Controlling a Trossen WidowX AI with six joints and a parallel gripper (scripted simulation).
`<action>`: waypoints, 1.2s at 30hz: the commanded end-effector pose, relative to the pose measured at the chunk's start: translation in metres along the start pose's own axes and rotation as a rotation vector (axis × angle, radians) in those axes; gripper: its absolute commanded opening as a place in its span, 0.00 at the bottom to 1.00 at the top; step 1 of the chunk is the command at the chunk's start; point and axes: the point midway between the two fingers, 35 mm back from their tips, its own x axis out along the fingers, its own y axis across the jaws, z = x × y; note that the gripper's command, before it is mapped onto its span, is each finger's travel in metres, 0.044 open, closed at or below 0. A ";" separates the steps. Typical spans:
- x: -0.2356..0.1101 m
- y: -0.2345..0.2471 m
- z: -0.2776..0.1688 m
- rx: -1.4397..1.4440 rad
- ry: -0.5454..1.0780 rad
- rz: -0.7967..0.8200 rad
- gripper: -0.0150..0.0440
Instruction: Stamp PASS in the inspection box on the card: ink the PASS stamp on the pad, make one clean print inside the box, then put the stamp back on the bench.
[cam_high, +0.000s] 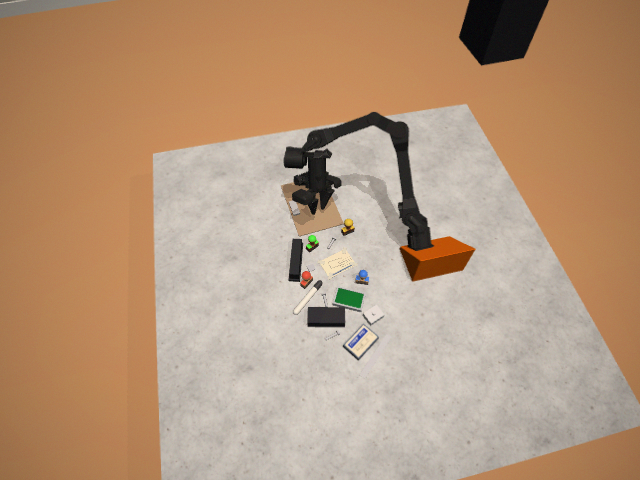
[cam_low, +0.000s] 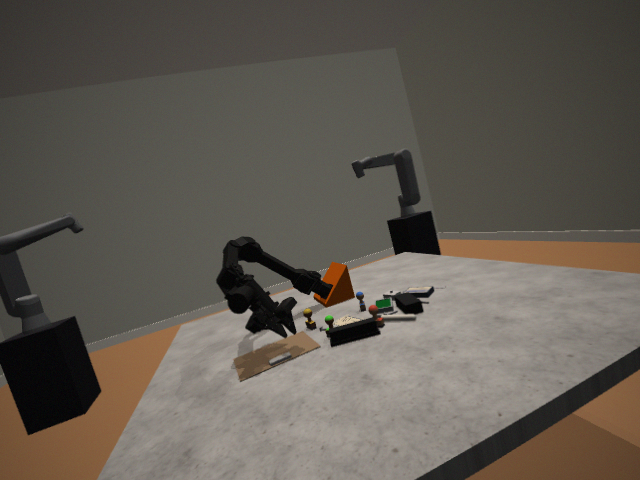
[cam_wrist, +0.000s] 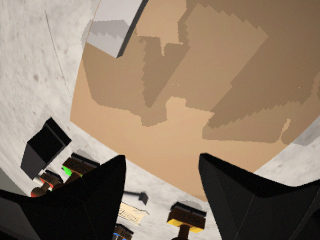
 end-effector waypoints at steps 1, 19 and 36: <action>0.006 0.047 -0.029 -0.324 0.004 -0.147 0.62; 0.000 0.126 -0.088 -0.923 -0.116 -0.425 0.62; 0.018 0.122 -0.082 -0.923 -0.116 -0.424 0.62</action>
